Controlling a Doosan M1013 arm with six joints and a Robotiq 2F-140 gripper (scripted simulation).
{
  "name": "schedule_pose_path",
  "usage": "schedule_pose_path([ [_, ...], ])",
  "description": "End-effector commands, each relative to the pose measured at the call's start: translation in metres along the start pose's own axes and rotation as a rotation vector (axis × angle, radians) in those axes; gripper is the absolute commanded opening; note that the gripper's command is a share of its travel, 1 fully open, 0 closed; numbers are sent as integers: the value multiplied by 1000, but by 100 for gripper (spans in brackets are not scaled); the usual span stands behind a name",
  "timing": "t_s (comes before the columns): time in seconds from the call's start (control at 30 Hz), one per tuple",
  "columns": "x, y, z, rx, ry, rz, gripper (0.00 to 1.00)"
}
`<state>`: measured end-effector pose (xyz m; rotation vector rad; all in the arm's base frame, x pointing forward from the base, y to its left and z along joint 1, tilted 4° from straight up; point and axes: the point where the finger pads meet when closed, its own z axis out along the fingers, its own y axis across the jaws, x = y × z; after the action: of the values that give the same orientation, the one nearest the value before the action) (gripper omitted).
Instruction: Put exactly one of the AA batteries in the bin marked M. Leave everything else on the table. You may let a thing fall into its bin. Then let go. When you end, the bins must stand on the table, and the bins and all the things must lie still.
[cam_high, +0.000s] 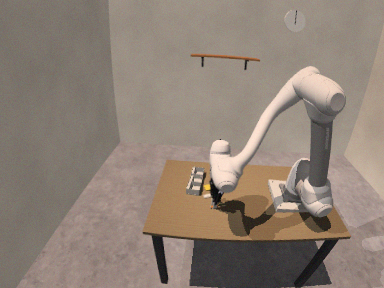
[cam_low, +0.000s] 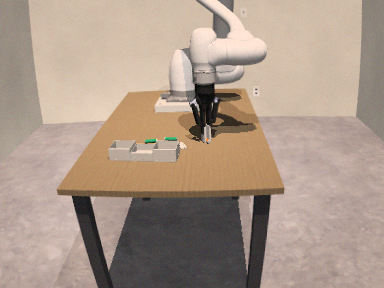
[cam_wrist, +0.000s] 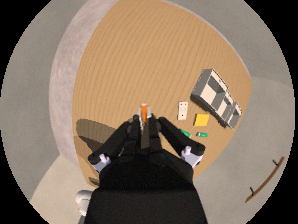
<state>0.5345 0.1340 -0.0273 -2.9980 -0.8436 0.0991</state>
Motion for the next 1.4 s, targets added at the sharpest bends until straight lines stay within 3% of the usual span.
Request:
schedule_pose_path([
  [0.0, 0, 0, 0, 0, 0, 0, 5],
  [0.87, 0, 0, 0, 0, 0, 0, 5],
  [1.37, 0, 0, -43, 0, 0, 0, 5],
])
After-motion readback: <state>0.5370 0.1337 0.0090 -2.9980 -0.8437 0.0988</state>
